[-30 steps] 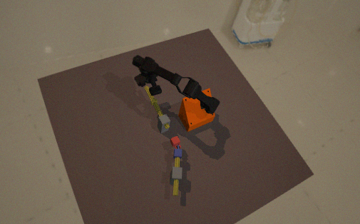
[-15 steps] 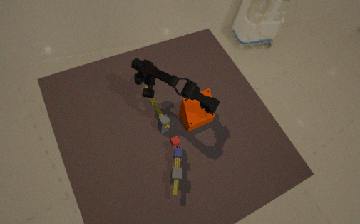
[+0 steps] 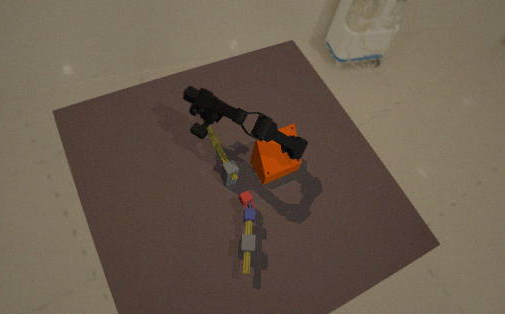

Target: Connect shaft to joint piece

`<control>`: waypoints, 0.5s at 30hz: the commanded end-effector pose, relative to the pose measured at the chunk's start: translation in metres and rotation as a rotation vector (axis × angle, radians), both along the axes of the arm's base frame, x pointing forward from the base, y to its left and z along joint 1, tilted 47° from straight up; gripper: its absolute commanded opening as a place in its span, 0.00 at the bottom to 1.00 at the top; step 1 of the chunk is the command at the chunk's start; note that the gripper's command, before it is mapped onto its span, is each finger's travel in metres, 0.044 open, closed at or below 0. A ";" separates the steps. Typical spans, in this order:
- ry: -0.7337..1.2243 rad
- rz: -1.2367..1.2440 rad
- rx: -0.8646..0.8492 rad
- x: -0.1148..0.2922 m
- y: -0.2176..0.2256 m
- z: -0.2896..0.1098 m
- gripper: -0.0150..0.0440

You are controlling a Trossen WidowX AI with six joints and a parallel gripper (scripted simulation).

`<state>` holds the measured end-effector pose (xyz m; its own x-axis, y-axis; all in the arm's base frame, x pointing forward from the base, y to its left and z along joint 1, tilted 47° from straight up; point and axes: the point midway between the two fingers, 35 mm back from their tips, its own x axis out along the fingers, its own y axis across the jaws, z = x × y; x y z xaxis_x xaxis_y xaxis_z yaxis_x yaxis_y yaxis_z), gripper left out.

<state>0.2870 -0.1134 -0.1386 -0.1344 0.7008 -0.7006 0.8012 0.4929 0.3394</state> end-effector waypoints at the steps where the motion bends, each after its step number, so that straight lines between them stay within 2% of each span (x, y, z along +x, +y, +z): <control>1: 0.092 -0.084 -0.013 -0.001 0.005 -0.004 1.00; 11: 0.341 -0.313 -0.064 -0.003 0.016 -0.014 1.00; 15: 0.377 -0.346 -0.071 -0.004 0.018 -0.016 1.00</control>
